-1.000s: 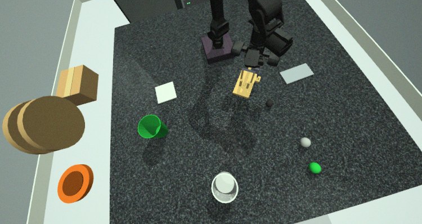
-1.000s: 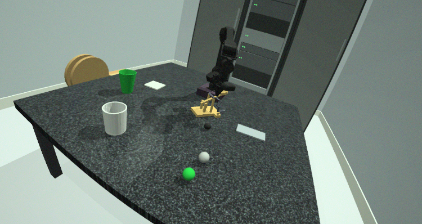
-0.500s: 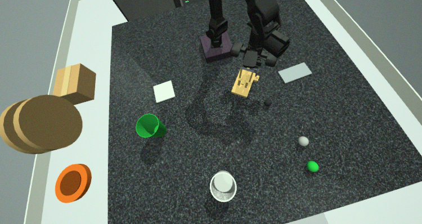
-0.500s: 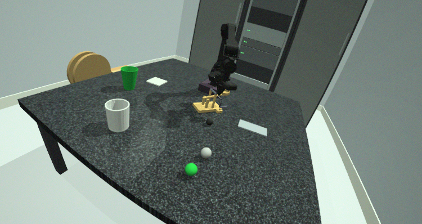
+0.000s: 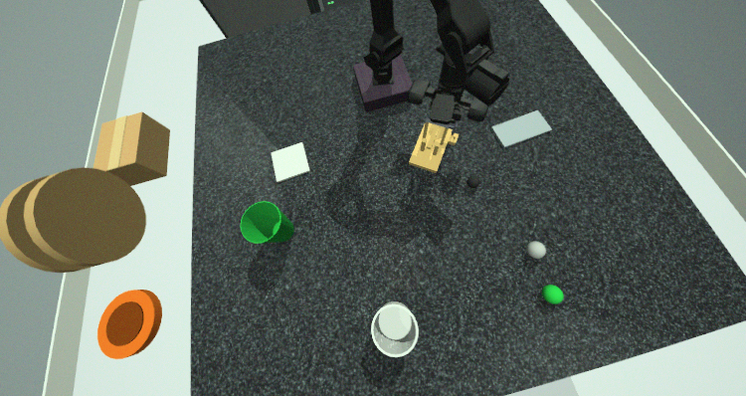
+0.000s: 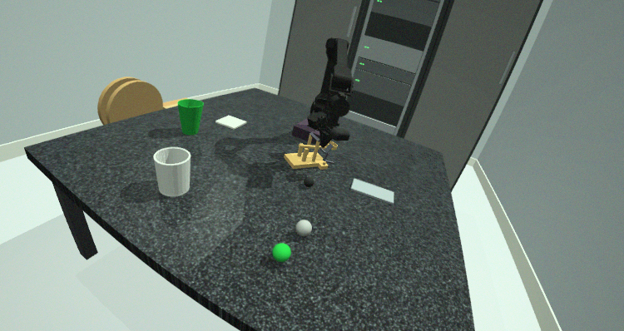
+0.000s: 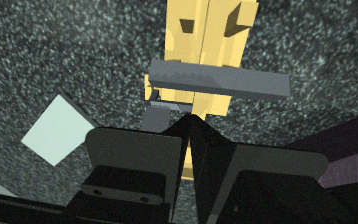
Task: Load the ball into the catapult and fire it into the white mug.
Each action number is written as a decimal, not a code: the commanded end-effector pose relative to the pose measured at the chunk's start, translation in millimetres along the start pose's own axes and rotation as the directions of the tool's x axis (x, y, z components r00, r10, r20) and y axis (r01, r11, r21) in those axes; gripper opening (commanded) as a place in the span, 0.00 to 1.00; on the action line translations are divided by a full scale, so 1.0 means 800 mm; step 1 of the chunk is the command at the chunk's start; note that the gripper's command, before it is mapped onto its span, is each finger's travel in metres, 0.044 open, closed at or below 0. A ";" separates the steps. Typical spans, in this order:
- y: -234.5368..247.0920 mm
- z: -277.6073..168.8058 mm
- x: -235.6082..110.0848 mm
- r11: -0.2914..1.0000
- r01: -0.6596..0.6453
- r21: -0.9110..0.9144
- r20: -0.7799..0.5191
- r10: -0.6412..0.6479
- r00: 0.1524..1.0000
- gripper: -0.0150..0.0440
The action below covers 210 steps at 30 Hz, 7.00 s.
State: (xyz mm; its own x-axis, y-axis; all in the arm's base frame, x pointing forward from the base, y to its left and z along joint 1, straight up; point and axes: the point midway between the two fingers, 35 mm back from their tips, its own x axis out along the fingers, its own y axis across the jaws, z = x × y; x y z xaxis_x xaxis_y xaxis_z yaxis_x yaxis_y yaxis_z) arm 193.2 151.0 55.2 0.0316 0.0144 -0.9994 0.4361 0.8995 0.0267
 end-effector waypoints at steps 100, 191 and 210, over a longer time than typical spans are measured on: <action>-0.007 0.109 0.037 1.000 0.009 0.005 -0.001 -0.009 1.000 0.73; -0.071 0.324 0.029 0.916 0.020 -0.401 0.002 -0.021 1.000 0.88; -0.071 0.318 -0.087 0.913 0.016 -0.408 0.010 -0.014 1.000 1.00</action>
State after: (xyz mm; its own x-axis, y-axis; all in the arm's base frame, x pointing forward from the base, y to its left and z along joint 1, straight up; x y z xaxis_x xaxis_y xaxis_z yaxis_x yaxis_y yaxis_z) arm 399.8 -13.1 123.3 0.0311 -0.0051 -0.9995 0.0393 0.9992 -0.0039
